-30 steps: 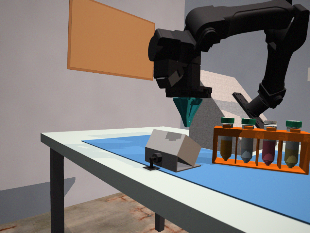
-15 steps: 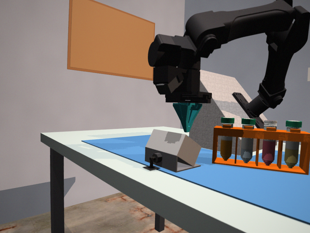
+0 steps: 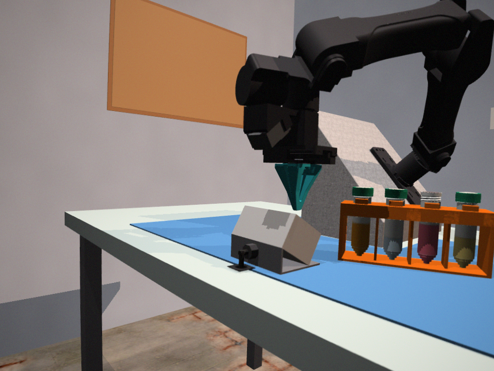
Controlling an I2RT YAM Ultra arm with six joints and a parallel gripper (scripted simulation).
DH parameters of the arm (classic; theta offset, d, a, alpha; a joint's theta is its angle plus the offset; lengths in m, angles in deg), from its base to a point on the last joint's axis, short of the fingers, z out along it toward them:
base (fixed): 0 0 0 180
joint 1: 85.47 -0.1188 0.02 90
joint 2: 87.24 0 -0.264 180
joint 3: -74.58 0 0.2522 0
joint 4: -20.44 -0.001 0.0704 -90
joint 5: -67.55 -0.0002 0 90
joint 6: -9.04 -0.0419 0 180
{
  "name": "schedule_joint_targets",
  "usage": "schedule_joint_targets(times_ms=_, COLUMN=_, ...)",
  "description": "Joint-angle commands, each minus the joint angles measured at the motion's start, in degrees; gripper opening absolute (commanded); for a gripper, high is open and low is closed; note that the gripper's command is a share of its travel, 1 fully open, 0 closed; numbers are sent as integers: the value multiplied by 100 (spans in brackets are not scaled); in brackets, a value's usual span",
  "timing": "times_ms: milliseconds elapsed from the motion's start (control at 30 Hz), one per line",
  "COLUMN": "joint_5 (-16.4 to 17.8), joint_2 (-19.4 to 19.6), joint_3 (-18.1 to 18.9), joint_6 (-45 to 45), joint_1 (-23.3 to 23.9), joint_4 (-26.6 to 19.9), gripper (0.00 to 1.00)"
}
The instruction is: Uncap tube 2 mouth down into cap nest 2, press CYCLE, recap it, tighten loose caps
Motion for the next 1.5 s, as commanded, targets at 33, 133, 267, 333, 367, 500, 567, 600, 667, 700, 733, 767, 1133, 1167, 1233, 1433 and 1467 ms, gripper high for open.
schedule_joint_targets(times_ms=33, joint_5=15, joint_2=-29, joint_3=24, joint_6=-24, joint_1=79, joint_4=44, gripper=0)
schedule_joint_targets(times_ms=133, joint_5=17, joint_2=-31, joint_3=19, joint_6=-37, joint_1=71, joint_4=56, gripper=0)
schedule_joint_targets(times_ms=267, joint_5=19, joint_2=-36, joint_3=11, joint_6=-52, joint_1=61, joint_4=71, gripper=0)
schedule_joint_targets(times_ms=333, joint_5=20, joint_2=-40, joint_3=5, joint_6=-59, joint_1=56, joint_4=79, gripper=0)
schedule_joint_targets(times_ms=367, joint_5=21, joint_2=-42, joint_3=2, joint_6=-63, joint_1=53, joint_4=82, gripper=0)
schedule_joint_targets(times_ms=500, joint_5=22, joint_2=-47, joint_3=-4, joint_6=-74, joint_1=46, joint_4=91, gripper=0)
schedule_joint_targets(times_ms=567, joint_5=23, joint_2=-50, joint_3=-7, joint_6=-78, joint_1=43, joint_4=94, gripper=0)
schedule_joint_targets(times_ms=600, joint_5=23, joint_2=-53, joint_3=-10, joint_6=-81, joint_1=41, joint_4=98, gripper=0)
schedule_joint_targets(times_ms=667, joint_5=24, joint_2=-56, joint_3=-13, joint_6=-87, joint_1=37, joint_4=101, gripper=0)
schedule_joint_targets(times_ms=700, joint_5=24, joint_2=-56, joint_3=-14, joint_6=-87, joint_1=37, joint_4=102, gripper=0)
schedule_joint_targets(times_ms=733, joint_5=24, joint_2=-56, joint_3=-14, joint_6=-87, joint_1=37, joint_4=102, gripper=0)
schedule_joint_targets(times_ms=767, joint_5=24, joint_2=-58, joint_3=-17, joint_6=-89, joint_1=36, joint_4=105, gripper=0)
schedule_joint_targets(times_ms=1133, joint_5=27, joint_2=-66, joint_3=-40, joint_6=-110, joint_1=21, joint_4=136, gripper=0)
schedule_joint_targets(times_ms=1167, joint_5=28, joint_2=-66, joint_3=-50, joint_6=-120, joint_1=15, joint_4=153, gripper=0)
schedule_joint_targets(times_ms=1233, joint_5=31, joint_2=-66, joint_3=-70, joint_6=-139, joint_1=2, joint_4=188, gripper=0)
schedule_joint_targets(times_ms=1433, joint_5=38, joint_2=-65, joint_3=-129, joint_6=-196, joint_1=-37, joint_4=291, gripper=0)
schedule_joint_targets(times_ms=1467, joint_5=40, joint_2=-64, joint_3=-139, joint_6=-206, joint_1=-44, joint_4=308, gripper=0)
